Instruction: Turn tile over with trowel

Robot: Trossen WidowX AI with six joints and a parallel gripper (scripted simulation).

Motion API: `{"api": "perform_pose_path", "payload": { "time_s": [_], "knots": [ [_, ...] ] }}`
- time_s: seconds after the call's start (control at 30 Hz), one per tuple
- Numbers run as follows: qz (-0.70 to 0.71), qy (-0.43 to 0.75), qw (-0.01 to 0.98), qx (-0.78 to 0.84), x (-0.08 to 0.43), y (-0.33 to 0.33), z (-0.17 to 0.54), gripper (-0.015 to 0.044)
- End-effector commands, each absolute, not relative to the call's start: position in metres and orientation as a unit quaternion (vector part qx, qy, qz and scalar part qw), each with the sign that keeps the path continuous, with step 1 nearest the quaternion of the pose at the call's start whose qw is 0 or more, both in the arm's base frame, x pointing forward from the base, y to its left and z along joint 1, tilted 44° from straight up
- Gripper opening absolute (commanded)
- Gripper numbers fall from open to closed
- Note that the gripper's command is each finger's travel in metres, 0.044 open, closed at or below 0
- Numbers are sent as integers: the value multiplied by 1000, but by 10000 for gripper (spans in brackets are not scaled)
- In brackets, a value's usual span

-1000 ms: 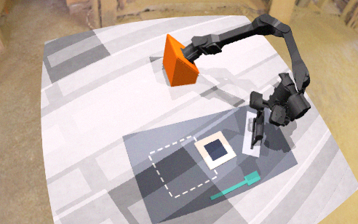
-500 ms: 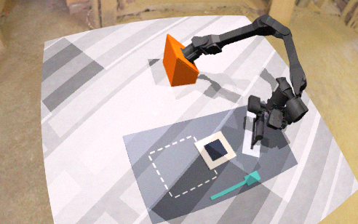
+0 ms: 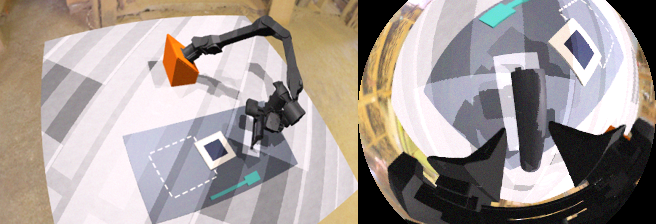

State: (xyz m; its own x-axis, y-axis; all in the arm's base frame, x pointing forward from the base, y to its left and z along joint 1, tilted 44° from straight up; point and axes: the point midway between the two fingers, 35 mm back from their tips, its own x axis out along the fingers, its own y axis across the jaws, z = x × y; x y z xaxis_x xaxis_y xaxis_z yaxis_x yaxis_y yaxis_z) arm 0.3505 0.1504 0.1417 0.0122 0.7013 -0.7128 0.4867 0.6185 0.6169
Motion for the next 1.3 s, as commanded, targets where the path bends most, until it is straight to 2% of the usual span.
{"api": "perform_pose_path", "payload": {
  "time_s": [0.0, 0.03, 0.23, 0.83, 1.27],
  "knots": [
    [92, 697, 568, 427, 350, 151, 139, 191],
    [92, 697, 568, 427, 350, 151, 139, 165],
    [92, 697, 568, 427, 350, 151, 139, 130],
    [94, 697, 569, 426, 350, 151, 139, 130],
    [220, 668, 638, 314, 350, 151, 139, 130]
  ]
}}
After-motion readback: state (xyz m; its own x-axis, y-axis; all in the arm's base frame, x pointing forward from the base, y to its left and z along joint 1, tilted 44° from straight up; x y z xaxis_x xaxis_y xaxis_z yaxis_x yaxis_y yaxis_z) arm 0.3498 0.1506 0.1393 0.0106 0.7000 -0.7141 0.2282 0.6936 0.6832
